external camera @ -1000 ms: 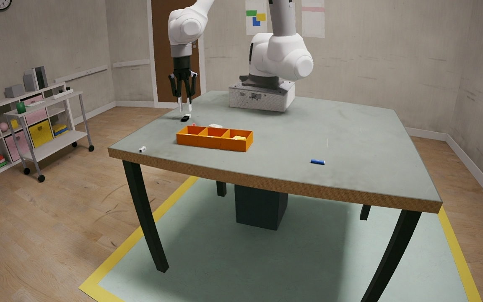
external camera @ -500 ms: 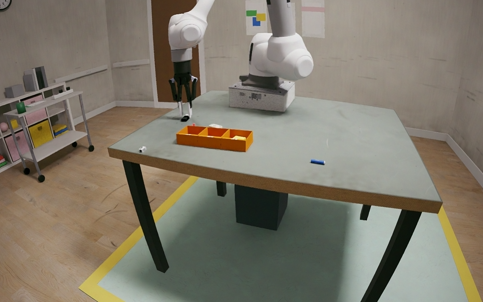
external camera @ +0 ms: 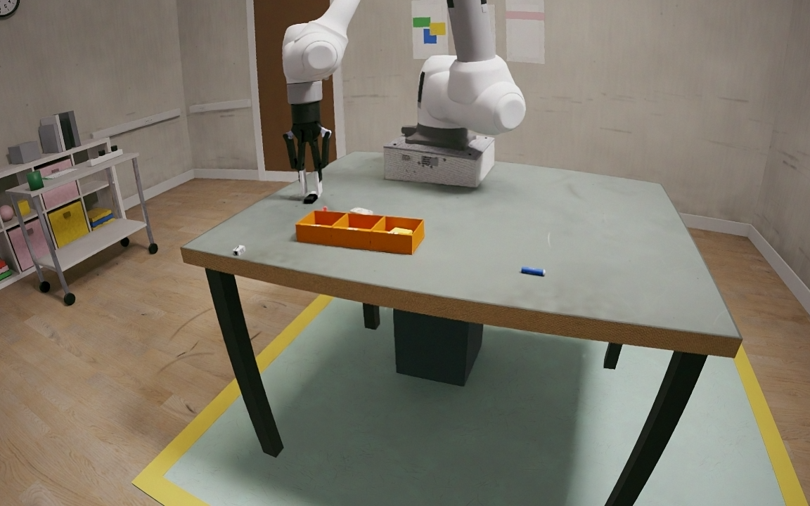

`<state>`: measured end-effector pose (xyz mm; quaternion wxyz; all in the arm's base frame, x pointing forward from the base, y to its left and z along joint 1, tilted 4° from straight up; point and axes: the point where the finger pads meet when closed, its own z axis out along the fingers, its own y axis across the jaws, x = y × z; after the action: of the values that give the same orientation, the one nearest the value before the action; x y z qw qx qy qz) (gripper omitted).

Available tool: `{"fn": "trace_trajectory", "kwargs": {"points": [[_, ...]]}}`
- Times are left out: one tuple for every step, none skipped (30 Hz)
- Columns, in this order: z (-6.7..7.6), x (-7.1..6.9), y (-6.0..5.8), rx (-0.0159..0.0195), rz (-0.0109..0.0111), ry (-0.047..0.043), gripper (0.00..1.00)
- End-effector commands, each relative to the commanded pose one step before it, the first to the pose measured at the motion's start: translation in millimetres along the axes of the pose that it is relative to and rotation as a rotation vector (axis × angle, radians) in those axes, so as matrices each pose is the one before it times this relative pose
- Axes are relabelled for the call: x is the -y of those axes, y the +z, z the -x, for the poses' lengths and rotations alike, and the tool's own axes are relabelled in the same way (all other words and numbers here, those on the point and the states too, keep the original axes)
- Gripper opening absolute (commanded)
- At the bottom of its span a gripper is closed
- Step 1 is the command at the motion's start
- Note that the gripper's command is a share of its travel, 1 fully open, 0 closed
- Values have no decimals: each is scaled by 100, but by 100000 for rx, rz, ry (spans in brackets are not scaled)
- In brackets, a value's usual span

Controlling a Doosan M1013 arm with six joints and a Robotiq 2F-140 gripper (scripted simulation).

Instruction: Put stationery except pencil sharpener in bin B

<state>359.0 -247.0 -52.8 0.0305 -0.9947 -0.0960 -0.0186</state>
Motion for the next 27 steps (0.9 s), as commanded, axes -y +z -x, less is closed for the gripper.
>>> {"fn": "trace_trajectory", "kwargs": {"points": [[-156, 239, 325, -289, -269, -214, 31], [2, -1, 0, 0, 0, 0, 31], [2, -2, 0, 0, 0, 0, 31], [2, -2, 0, 0, 0, 0, 31], [2, -2, 0, 0, 0, 0, 31], [2, -2, 0, 0, 0, 0, 31], [2, -2, 0, 0, 0, 0, 31], [2, -2, 0, 0, 0, 0, 31], [2, -2, 0, 0, 0, 0, 31], [2, -2, 0, 0, 0, 0, 31], [2, -2, 0, 0, 0, 0, 31], [2, -2, 0, 0, 0, 0, 31], [2, -2, 133, 0, 0, 0, 31], [2, -1, 133, 0, 0, 0, 31], [0, 0, 0, 0, 0, 0, 31], [0, 0, 0, 0, 0, 0, 31], [1, -1, 133, 0, 0, 0, 31], [1, 0, 133, 0, 0, 0, 31], [1, 1, 133, 0, 0, 0, 31], [1, 1, 133, 0, 0, 0, 31], [0, 2, 133, 0, 0, 0, 31], [0, 2, 133, 0, 0, 0, 31], [-1, 3, 133, 0, 0, 0, 31], [-1, 3, 0, 0, 0, 0, 31], [-2, 2, 0, 0, 0, 0, 31], [-3, 2, 0, 0, 0, 0, 31], [-3, 2, 0, 0, 0, 0, 31]]}}
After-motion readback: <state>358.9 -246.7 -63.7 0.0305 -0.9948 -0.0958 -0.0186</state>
